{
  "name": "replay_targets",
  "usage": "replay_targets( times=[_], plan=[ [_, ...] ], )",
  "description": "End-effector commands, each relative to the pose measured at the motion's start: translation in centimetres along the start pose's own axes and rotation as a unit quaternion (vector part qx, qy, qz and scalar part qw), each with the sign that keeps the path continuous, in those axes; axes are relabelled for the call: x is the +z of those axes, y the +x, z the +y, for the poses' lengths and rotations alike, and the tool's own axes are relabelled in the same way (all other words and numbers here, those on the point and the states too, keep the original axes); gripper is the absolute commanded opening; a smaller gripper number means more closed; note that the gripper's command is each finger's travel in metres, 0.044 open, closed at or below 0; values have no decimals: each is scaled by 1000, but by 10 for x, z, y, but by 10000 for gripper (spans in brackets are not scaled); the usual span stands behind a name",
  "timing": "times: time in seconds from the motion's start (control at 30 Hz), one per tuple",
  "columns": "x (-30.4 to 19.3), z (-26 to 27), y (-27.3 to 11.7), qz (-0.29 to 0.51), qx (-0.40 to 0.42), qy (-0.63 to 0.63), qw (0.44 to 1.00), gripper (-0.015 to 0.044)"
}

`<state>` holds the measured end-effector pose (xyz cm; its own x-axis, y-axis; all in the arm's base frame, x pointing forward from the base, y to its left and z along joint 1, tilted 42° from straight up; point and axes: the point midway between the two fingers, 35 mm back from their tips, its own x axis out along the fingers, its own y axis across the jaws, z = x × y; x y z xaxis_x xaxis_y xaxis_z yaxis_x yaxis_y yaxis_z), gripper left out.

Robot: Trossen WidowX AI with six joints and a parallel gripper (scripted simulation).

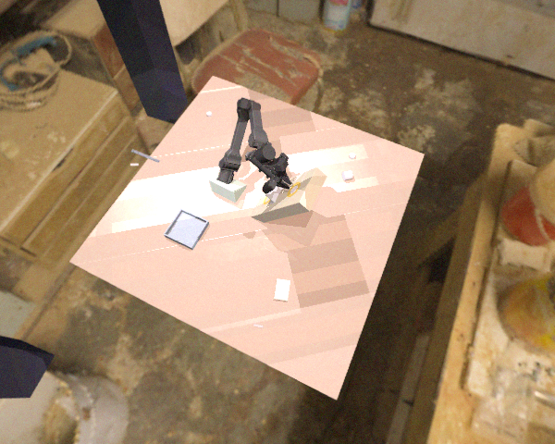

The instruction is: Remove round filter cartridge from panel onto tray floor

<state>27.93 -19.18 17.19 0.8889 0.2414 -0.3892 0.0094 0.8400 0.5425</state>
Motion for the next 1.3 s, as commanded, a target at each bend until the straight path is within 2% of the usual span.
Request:
replay_targets(
  times=[0.0,0.27,1.27],
  plan=[
    [-3,0,6,2,-1,4,1000,107],
    [-2,2,17,-1,0,5,1000,107],
    [-2,1,20,-2,0,5,1000,107]
  ],
)
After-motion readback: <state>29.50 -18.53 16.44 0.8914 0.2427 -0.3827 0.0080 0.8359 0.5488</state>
